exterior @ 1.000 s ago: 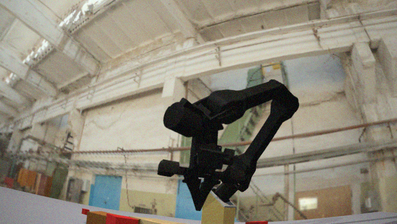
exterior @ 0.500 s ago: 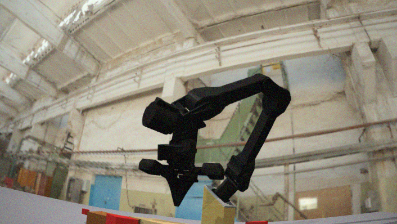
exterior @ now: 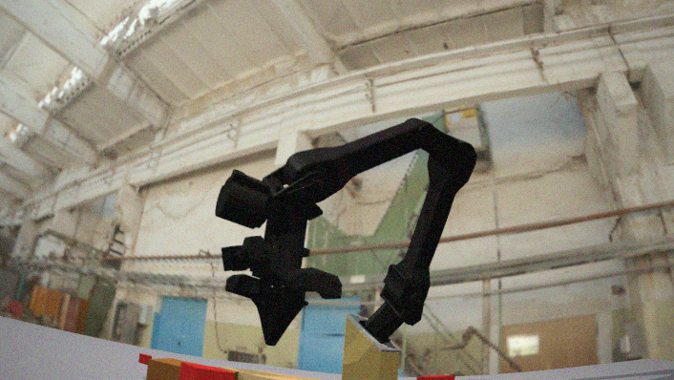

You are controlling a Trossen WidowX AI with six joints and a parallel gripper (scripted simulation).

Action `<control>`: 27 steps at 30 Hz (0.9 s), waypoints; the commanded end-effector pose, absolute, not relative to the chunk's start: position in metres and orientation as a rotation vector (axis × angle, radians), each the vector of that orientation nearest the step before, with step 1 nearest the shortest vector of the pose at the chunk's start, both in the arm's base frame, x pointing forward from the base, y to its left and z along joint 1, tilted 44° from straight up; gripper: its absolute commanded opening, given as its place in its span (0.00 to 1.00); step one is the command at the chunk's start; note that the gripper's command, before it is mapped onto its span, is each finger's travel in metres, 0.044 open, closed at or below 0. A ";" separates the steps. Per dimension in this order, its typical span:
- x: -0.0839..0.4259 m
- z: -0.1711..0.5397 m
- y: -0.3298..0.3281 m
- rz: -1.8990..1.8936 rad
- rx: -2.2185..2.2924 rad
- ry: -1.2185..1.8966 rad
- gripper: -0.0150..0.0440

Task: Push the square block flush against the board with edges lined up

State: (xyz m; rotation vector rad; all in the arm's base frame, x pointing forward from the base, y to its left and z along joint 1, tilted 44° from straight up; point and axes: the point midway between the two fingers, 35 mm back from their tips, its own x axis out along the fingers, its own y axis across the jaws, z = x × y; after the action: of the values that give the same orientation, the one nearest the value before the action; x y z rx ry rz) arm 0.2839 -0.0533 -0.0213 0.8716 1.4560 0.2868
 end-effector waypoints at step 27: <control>0.271 -0.089 -0.113 -0.548 1.687 1.612 0.25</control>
State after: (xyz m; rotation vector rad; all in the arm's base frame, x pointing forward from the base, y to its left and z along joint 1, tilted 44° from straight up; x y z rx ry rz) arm 0.2735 -0.1059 -0.0789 1.5975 1.6049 -0.4415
